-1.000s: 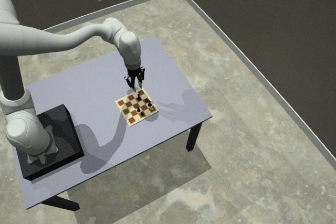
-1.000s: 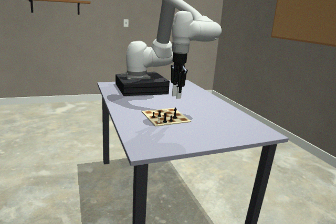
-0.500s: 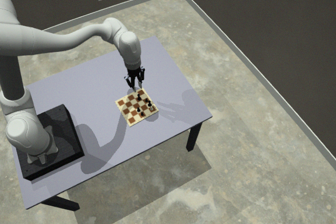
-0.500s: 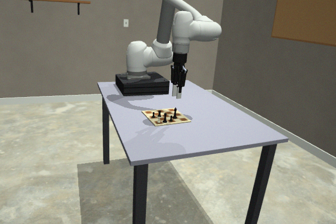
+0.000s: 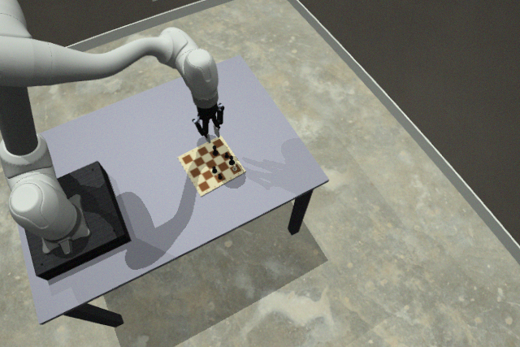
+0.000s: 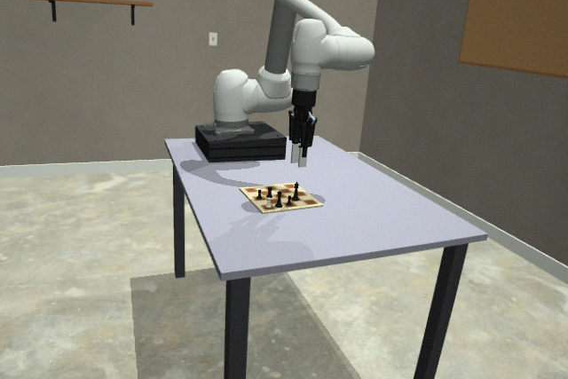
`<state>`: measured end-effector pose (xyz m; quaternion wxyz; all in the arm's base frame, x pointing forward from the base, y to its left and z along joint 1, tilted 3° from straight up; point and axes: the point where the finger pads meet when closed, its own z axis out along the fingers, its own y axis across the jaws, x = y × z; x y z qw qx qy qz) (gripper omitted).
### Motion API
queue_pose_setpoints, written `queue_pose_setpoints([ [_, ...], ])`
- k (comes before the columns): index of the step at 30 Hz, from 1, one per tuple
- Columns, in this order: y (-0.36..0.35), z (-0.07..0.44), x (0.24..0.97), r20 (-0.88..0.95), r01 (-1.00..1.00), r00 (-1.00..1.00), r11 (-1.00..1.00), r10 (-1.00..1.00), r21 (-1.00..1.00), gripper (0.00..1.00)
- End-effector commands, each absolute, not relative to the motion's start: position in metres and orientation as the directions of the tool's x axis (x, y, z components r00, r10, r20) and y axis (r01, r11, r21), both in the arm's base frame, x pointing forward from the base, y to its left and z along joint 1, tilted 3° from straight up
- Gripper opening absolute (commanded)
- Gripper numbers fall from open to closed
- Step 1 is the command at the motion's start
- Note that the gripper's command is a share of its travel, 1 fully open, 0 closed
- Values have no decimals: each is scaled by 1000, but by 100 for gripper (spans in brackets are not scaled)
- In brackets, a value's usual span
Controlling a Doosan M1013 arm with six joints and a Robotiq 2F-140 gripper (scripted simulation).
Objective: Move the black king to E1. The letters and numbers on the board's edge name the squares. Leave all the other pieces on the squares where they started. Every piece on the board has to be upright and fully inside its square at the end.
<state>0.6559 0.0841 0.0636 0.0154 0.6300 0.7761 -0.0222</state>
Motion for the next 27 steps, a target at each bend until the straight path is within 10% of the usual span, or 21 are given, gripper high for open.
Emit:
queue_pose_setpoints([
  [1, 84, 63, 656, -52, 979, -206, 205, 977, -15, 25],
  [27, 83, 33, 656, -52, 979, -205, 205, 977, -15, 25],
])
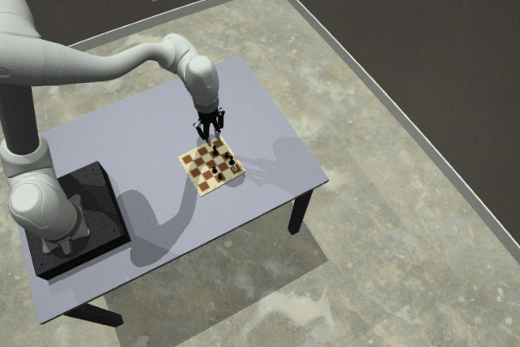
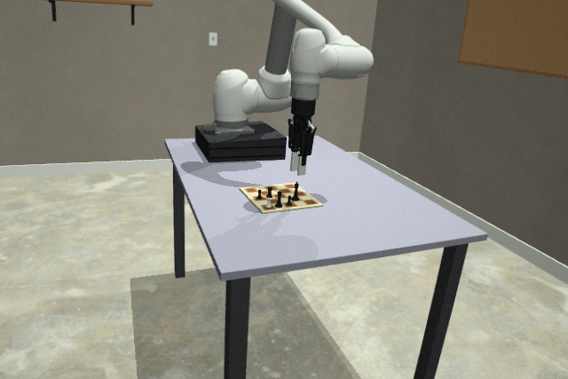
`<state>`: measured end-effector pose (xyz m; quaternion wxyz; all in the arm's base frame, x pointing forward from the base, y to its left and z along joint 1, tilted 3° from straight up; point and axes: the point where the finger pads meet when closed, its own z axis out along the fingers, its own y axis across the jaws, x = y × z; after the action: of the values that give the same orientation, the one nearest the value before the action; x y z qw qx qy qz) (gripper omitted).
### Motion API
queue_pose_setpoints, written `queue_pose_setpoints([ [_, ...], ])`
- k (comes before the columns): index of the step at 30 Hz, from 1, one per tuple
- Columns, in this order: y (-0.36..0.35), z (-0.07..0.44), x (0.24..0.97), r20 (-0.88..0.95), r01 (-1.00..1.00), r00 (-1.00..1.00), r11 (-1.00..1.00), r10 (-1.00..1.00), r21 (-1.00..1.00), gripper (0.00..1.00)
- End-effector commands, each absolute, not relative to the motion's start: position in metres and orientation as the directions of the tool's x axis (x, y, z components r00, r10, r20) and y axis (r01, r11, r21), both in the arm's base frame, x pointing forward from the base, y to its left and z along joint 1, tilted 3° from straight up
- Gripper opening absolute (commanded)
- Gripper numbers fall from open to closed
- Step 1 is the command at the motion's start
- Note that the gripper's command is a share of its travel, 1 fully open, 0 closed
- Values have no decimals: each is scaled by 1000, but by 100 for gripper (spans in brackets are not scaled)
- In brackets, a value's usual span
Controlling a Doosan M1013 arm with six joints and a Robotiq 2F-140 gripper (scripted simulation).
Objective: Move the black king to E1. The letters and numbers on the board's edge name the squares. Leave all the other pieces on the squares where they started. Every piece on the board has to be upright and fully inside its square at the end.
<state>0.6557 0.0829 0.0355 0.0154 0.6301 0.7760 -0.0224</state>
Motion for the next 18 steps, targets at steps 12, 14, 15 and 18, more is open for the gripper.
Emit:
queue_pose_setpoints([
  [12, 82, 19, 656, -52, 979, -205, 205, 977, -15, 25],
  [14, 82, 18, 656, -52, 979, -205, 205, 977, -15, 25],
  [15, 82, 17, 656, -52, 979, -205, 205, 977, -15, 25],
  [18, 82, 15, 656, -52, 979, -205, 205, 977, -15, 25],
])
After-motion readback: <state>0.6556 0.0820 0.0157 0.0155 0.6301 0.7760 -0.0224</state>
